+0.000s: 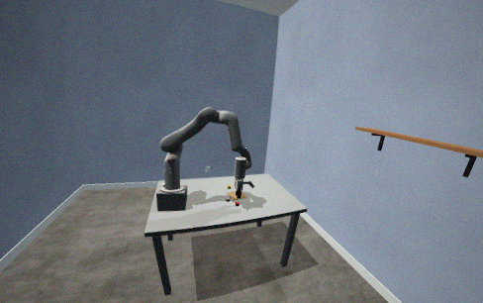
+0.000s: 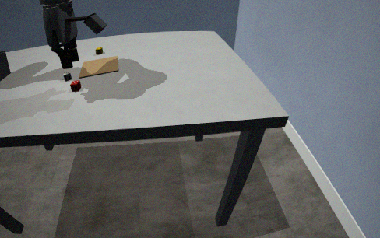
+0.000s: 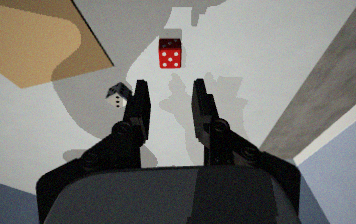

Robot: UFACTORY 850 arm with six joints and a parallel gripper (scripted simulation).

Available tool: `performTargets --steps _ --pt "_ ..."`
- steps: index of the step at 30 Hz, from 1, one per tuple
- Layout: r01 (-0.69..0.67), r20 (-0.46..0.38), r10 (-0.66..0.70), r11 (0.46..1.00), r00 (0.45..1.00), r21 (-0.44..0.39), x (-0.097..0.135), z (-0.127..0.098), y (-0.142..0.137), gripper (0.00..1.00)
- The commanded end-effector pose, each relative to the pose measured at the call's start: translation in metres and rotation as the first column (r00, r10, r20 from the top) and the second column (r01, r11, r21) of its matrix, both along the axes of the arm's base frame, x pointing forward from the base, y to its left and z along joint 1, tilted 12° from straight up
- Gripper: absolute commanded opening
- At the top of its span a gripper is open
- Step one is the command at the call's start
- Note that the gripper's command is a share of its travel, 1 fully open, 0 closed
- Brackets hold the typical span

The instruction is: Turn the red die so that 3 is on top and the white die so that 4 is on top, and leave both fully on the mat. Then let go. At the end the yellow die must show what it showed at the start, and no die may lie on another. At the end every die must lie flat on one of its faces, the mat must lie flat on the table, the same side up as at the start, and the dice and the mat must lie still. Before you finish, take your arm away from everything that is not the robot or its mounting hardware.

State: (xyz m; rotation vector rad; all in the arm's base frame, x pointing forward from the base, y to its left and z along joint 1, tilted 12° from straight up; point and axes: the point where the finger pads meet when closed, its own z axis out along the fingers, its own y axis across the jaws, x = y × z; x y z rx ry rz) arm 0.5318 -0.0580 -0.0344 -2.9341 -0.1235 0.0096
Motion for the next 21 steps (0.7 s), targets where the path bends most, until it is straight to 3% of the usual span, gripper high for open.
performTargets --steps 1,21 --pt "0.000 0.002 0.000 1.000 1.000 0.000 0.001 0.000 0.000 0.42" --pt "0.000 0.002 0.000 1.000 1.000 0.000 0.001 -0.018 0.004 0.42"
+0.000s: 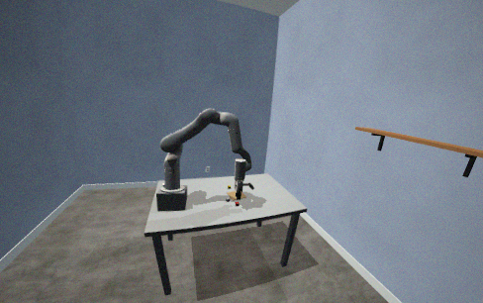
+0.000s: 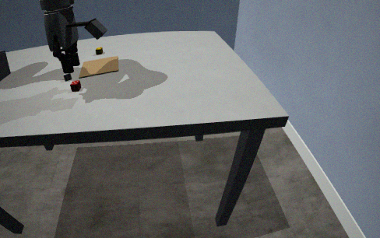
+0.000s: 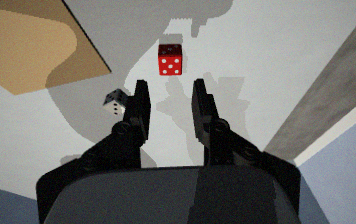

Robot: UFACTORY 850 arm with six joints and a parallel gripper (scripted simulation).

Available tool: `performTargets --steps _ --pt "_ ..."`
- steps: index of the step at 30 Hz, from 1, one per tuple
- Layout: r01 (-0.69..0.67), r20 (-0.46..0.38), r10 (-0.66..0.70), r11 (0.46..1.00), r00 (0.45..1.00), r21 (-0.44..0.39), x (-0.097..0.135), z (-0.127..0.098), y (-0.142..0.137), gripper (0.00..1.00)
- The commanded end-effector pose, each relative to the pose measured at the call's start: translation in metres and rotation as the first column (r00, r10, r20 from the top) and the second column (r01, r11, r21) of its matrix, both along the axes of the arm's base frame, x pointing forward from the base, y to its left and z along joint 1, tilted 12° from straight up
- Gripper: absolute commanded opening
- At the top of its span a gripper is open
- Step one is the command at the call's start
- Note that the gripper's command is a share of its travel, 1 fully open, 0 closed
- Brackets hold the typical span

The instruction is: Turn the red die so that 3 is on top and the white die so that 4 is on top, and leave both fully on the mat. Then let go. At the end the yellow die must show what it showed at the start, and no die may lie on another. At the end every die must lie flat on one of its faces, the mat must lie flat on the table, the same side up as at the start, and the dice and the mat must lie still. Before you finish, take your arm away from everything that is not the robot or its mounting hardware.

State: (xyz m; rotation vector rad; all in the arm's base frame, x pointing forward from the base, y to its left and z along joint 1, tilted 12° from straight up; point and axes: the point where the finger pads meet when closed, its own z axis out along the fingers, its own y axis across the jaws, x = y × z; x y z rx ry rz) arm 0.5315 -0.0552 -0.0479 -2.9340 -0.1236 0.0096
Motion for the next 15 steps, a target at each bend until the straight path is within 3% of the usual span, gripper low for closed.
performTargets --steps 1,15 --pt "0.000 0.002 0.000 1.000 1.000 0.000 0.001 -0.006 0.001 0.42" --pt "0.000 0.002 0.000 1.000 1.000 0.000 0.000 -0.024 0.005 0.42"
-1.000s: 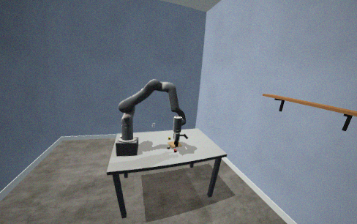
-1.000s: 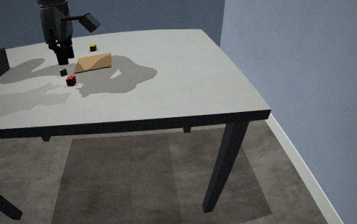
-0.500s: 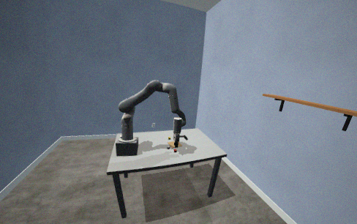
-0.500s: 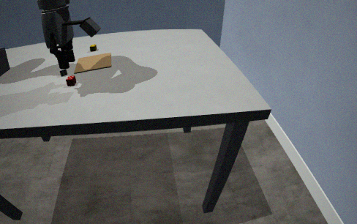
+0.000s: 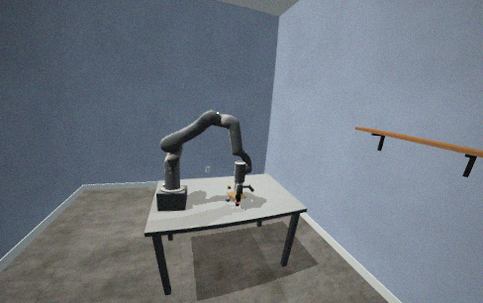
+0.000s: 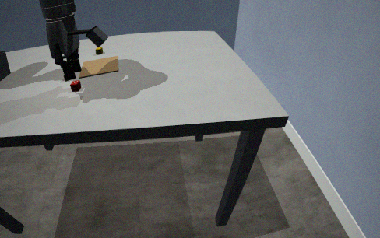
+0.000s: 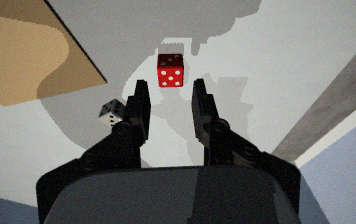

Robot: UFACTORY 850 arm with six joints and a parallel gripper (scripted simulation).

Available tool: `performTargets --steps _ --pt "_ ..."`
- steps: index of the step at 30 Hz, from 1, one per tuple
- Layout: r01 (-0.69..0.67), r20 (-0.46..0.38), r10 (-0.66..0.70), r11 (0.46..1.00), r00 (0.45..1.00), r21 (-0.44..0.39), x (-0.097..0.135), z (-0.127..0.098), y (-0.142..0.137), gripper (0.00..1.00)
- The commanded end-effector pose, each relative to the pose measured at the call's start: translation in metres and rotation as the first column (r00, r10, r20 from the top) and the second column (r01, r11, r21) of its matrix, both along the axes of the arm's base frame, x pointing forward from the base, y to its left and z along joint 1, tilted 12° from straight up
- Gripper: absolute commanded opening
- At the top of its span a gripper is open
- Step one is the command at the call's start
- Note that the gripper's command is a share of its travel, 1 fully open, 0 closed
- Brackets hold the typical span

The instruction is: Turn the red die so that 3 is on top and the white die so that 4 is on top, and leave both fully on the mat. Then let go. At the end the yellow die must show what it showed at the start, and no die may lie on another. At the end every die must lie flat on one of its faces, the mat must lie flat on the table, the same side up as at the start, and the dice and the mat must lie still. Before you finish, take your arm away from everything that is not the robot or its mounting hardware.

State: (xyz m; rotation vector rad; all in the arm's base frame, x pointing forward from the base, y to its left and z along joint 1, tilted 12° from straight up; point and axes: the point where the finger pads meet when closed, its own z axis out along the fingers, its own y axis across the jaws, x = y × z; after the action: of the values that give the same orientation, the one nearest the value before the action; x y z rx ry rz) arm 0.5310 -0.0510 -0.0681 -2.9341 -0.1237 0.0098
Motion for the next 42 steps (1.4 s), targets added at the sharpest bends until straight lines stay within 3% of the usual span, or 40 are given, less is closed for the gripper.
performTargets --steps 1,42 --pt "0.000 0.002 0.000 1.000 1.000 0.000 0.001 -0.005 0.001 0.42" --pt "0.000 0.002 0.000 1.000 1.000 0.000 0.001 -0.017 0.003 0.42"
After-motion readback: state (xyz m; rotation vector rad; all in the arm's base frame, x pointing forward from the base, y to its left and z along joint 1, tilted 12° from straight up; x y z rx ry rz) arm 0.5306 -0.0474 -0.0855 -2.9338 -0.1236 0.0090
